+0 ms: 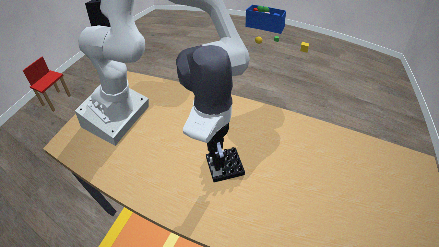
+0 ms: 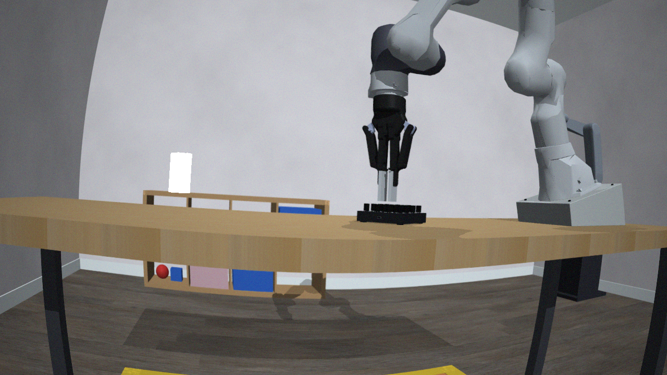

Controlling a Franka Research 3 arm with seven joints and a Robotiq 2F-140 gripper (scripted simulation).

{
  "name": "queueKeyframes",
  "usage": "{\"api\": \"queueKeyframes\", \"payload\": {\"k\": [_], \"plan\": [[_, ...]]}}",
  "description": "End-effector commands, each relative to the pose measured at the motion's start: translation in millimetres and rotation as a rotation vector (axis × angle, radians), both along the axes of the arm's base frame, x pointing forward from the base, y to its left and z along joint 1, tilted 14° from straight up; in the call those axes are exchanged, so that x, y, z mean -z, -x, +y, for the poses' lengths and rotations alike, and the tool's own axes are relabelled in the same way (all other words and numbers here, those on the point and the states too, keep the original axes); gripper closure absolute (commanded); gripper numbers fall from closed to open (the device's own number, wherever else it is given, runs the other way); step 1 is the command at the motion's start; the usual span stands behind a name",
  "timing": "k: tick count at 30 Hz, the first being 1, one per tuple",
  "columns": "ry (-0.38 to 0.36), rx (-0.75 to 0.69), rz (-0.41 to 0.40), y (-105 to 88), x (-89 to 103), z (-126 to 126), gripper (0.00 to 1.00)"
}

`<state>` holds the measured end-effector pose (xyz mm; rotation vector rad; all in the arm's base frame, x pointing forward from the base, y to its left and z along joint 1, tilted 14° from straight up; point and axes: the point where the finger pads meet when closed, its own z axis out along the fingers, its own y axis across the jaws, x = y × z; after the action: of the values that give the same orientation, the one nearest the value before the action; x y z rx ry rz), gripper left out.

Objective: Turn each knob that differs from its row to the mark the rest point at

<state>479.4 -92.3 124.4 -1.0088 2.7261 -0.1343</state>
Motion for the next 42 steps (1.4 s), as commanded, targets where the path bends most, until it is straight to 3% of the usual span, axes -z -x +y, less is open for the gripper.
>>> {"api": "queueKeyframes", "payload": {"k": [1,42], "plan": [[0.000,0.004,-0.002,0.0,-0.2,0,0.88],[0.000,0.004,-0.002,-3.5,13.3,0,0.88]]}}
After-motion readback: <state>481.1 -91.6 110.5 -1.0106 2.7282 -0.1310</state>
